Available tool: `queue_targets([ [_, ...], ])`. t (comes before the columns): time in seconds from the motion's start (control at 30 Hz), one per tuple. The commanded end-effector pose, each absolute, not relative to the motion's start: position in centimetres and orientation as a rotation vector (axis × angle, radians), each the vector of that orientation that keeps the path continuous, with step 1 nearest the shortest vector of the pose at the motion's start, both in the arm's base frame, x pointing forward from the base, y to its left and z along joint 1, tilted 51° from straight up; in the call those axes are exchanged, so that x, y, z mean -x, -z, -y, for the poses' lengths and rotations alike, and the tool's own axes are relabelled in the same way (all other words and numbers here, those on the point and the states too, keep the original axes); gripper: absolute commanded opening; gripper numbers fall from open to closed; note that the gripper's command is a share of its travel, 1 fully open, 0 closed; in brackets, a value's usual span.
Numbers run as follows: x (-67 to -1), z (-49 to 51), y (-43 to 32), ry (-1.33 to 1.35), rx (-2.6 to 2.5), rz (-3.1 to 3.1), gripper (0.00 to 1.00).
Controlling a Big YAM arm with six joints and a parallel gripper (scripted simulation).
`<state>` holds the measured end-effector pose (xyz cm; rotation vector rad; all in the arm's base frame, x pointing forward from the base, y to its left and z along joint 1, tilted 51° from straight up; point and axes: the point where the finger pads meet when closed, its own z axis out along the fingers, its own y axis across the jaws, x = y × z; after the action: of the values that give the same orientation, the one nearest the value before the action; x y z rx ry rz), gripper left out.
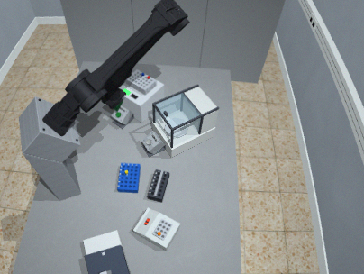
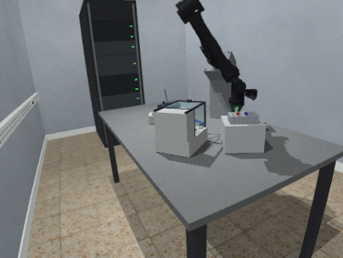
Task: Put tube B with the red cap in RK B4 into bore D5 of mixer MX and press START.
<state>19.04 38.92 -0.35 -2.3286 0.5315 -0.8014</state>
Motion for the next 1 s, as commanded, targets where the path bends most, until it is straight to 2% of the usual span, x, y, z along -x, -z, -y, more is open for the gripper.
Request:
queue_targets([
  [0.0,-17.9,-38.5,-0.4,0.783,2.319,-0.533,0.00],
  [0.97,-15.3,-37.0,-3.2,0.782,2.311,-0.535,0.00],
])
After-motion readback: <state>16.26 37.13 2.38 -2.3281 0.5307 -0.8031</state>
